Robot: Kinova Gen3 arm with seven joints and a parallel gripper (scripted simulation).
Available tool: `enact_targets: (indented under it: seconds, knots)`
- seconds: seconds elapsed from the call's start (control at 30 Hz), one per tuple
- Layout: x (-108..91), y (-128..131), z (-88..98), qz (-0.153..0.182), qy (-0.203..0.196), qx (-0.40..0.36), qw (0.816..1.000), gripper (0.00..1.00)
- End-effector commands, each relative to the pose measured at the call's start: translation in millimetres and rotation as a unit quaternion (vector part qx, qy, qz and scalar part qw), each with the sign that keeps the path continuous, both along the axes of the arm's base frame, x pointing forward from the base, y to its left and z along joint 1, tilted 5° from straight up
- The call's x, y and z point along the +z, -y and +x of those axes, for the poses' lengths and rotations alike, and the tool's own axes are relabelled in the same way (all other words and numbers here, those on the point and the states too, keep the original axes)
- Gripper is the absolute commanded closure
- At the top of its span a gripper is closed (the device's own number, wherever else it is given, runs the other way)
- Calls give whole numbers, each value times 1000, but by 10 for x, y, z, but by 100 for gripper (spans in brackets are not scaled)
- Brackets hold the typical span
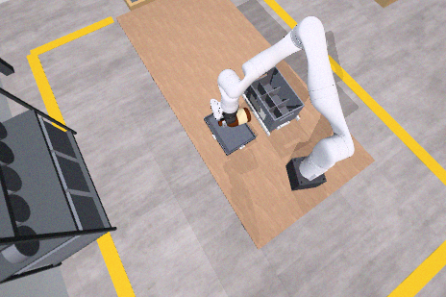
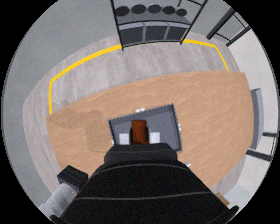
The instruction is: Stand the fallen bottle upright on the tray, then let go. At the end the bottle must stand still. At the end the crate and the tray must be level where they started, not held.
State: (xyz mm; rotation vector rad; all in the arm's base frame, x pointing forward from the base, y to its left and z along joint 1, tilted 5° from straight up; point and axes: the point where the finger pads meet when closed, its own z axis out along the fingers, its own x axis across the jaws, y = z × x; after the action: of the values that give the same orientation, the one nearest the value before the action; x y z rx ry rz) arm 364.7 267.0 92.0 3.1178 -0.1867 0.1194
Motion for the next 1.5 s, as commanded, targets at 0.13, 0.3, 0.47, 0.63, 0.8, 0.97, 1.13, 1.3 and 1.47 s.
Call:
enact_targets:
  seconds: [0.13,0.3,0.47,0.63,0.8,0.97,1.13,1.3,1.47]
  knots:
    - [24,11,5,-1,-1,0,1000,100]
    - [24,11,5,-1,-1,0,1000,100]
    - [24,11,5,-1,-1,0,1000,100]
    - [24,11,5,-1,-1,0,1000,100]
    - [24,11,5,-1,-1,0,1000,100]
    - [24,11,5,-1,-1,0,1000,100]
    - [23,10,1,0,-1,-4,1000,100]
    - [18,15,-6,1,0,-33,999,100]
    - [15,17,-13,2,0,-51,999,100]
